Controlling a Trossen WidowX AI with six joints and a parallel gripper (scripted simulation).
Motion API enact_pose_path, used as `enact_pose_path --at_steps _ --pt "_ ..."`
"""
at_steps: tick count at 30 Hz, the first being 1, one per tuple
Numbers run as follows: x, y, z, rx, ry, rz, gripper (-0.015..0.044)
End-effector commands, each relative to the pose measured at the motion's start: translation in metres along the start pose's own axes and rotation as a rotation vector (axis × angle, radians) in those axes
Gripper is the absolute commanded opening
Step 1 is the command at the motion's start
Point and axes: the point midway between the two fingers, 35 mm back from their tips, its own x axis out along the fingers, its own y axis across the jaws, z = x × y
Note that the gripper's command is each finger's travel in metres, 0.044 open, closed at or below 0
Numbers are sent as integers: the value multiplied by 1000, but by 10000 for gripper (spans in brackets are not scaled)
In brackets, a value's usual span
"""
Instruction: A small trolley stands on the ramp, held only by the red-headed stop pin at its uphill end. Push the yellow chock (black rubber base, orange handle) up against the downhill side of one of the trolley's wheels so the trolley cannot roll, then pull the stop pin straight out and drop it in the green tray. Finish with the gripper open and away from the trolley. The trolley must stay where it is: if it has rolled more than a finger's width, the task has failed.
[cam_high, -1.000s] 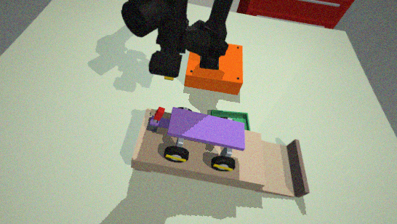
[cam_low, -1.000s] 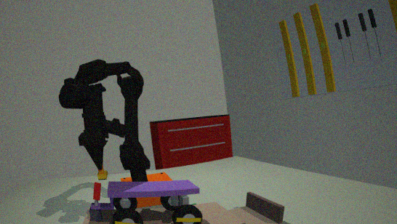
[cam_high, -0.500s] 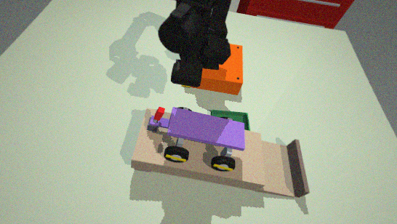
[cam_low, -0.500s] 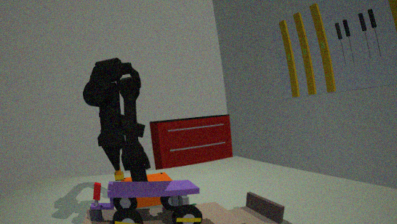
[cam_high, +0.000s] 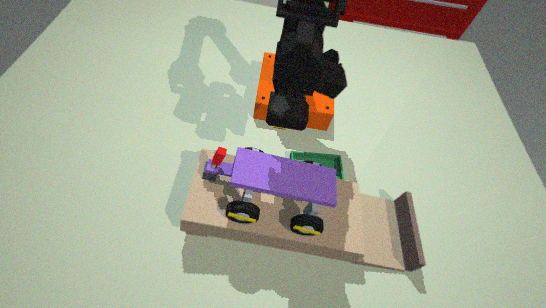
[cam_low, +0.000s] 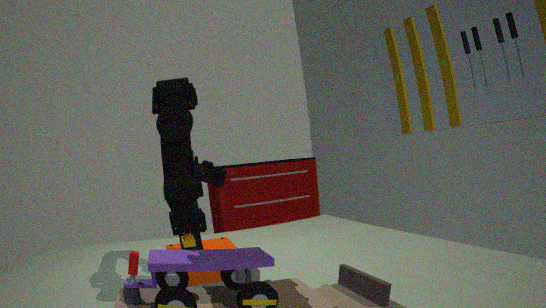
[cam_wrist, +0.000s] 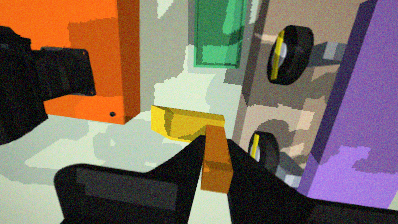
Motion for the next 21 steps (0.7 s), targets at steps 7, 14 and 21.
enact_pose_path --at_steps 7,14,21 --pt "2 -6 30 0 4 2 0" --pt "3 -10 55 0 1 2 0" --pt "5 -15 81 0 -1 2 0"
